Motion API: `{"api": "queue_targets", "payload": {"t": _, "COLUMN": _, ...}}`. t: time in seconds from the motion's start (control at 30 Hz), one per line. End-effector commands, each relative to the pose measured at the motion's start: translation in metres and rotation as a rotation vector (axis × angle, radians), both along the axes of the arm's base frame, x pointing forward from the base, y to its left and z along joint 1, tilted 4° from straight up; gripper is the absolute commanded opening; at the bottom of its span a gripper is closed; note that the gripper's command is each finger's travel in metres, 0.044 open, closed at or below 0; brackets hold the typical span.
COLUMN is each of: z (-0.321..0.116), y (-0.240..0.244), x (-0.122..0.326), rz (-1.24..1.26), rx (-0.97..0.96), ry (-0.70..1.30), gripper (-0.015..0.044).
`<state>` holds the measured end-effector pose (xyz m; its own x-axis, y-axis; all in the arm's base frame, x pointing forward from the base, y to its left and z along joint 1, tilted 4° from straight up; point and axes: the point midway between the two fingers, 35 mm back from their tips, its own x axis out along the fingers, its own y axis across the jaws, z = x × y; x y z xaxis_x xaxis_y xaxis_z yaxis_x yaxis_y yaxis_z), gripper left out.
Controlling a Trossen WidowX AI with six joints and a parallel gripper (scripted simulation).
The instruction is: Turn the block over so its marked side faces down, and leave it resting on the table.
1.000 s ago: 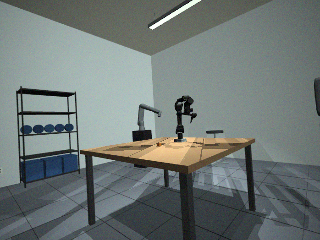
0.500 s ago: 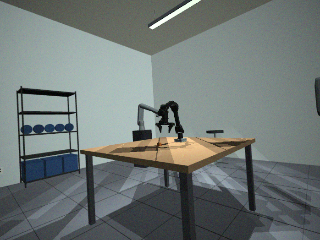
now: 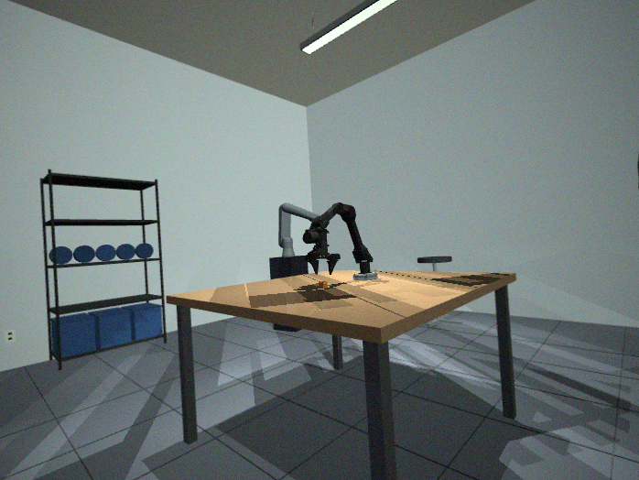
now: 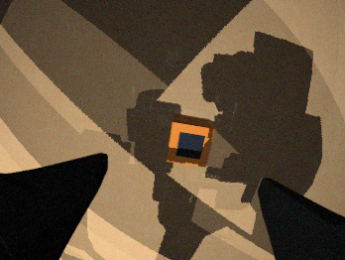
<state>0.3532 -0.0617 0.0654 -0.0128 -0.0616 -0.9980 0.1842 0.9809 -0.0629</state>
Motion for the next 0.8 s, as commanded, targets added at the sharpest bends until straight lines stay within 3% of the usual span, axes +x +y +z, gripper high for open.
{"api": "queue_targets", "payload": {"t": 0.0, "z": -0.008, "y": -0.003, "x": 0.000, "rz": -0.004, "rx": 0.004, "ry": -0.004, "gripper": 0.0440}}
{"api": "queue_targets", "payload": {"t": 0.77, "z": -0.048, "y": -0.006, "x": 0.001, "rz": -0.004, "rx": 0.004, "ry": -0.004, "gripper": 0.0440}}
